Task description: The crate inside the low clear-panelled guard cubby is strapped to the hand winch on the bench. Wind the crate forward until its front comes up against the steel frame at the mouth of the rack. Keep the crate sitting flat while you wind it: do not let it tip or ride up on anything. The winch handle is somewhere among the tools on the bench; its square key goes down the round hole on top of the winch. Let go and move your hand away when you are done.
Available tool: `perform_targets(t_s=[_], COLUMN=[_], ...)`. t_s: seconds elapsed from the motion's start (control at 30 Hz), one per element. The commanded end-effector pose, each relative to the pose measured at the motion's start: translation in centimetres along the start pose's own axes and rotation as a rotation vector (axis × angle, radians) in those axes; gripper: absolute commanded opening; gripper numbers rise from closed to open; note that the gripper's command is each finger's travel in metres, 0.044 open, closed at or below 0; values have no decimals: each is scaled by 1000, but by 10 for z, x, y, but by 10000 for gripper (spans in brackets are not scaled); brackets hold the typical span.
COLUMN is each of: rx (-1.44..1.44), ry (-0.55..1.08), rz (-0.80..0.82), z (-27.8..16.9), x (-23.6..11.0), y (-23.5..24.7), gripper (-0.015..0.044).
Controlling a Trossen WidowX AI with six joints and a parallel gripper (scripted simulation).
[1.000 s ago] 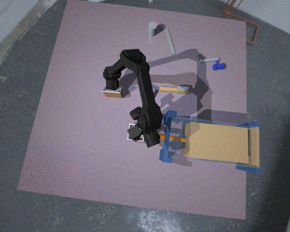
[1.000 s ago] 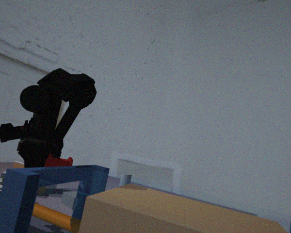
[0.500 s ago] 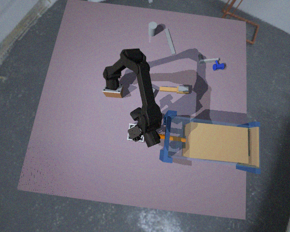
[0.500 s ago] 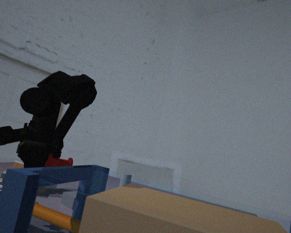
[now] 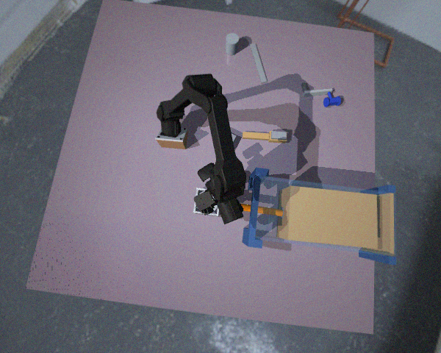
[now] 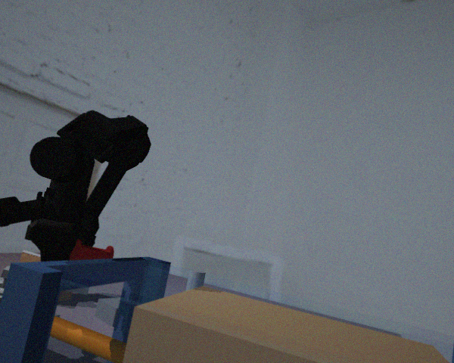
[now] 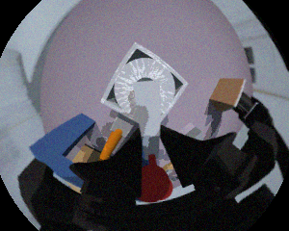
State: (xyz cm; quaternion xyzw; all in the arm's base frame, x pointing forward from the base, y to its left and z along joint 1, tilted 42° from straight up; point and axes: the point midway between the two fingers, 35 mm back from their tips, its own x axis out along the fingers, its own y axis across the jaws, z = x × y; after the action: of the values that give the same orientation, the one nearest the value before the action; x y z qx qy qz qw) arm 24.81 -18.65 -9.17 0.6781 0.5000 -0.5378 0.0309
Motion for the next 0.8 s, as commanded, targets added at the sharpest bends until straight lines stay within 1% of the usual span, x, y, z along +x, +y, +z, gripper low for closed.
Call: perform_targets(t_s=[0.0, 0.17, 0.23, 0.4, 0.77], rx=[-7, -7, -7, -7, -2], ry=[-5, -5, -5, -5, 62], rz=[6, 6, 6, 6, 30], z=[0, 0, 0, 0, 4], x=[1, 1, 1, 1, -4], y=[2, 2, 2, 2, -1], gripper=[85, 52, 0, 0, 0])
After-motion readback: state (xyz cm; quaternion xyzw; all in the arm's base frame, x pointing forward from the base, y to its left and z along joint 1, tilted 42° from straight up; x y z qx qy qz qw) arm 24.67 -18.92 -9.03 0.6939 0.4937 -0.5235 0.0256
